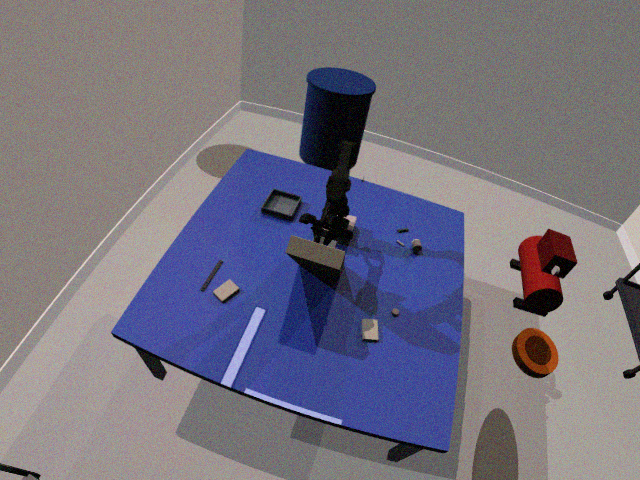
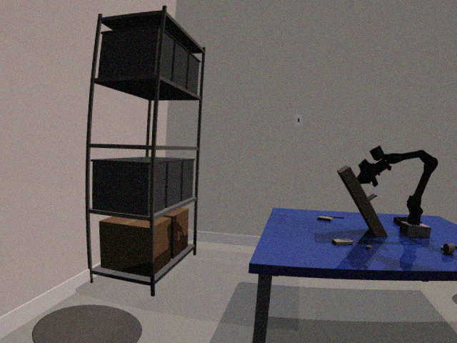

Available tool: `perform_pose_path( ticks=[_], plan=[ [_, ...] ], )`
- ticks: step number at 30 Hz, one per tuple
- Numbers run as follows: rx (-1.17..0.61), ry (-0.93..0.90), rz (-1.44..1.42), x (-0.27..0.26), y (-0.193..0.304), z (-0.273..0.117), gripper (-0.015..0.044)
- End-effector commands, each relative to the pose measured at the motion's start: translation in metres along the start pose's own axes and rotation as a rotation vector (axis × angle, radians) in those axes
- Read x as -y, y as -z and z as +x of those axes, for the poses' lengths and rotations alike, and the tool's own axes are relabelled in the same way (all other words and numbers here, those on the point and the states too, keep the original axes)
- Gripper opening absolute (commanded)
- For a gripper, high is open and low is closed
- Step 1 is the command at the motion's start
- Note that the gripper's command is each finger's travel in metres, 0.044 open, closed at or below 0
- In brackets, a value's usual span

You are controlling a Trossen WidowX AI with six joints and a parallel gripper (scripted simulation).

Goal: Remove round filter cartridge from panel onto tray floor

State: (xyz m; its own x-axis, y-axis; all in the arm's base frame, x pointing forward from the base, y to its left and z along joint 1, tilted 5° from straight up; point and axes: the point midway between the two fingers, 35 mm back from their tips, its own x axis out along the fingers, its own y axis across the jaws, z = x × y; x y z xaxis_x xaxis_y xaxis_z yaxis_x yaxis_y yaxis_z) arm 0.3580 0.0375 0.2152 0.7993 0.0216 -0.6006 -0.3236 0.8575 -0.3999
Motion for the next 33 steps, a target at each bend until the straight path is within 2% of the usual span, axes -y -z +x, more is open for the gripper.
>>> perform_pose_path(
  ticks=[1,20,33],
  plan=[
    [-0.006,0.002,0.007,0.0,0.001,0.008,0.0],
    [-0.006,0.002,0.007,0.0,0.001,0.008,0.0],
    [-0.009,0.0,0.006,0.0,0.0,-0.065,0.0]
  ],
)
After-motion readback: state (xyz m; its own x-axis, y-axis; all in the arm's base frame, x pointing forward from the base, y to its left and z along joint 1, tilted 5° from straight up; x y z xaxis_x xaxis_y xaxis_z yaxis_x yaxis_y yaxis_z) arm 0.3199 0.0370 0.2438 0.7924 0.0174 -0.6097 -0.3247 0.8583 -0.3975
